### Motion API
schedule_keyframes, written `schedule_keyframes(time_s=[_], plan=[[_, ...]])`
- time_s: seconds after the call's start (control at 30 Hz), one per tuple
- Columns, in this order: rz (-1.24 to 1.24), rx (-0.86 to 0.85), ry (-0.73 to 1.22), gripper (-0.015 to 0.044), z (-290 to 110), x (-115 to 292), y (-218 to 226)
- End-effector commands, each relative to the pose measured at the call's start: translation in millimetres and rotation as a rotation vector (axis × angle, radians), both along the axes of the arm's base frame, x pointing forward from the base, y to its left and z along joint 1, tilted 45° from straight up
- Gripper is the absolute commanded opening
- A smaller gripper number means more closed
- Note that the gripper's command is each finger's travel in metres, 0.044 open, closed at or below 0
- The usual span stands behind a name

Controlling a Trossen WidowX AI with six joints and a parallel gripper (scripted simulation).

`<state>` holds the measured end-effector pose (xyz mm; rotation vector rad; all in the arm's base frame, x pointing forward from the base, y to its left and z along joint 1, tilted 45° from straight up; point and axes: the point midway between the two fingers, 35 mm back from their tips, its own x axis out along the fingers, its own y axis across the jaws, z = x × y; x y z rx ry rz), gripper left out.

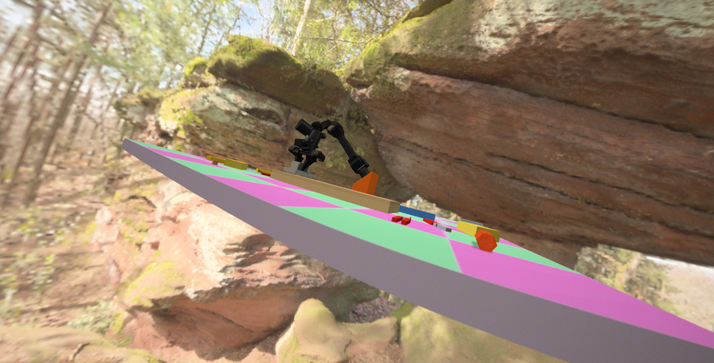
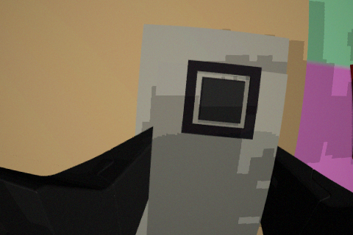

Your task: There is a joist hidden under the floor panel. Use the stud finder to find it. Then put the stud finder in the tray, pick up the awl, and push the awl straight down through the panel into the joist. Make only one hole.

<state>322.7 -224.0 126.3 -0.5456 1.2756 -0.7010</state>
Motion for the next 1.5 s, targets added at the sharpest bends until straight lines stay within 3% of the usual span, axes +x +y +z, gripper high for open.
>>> schedule_keyframes(time_s=[0.0, 1.47], plan=[[0.008, 0.004, 0.004, 0.0000, -3, 0, -1], [0.008, 0.009, 0.004, 0.0000, -74, 15, 67]])
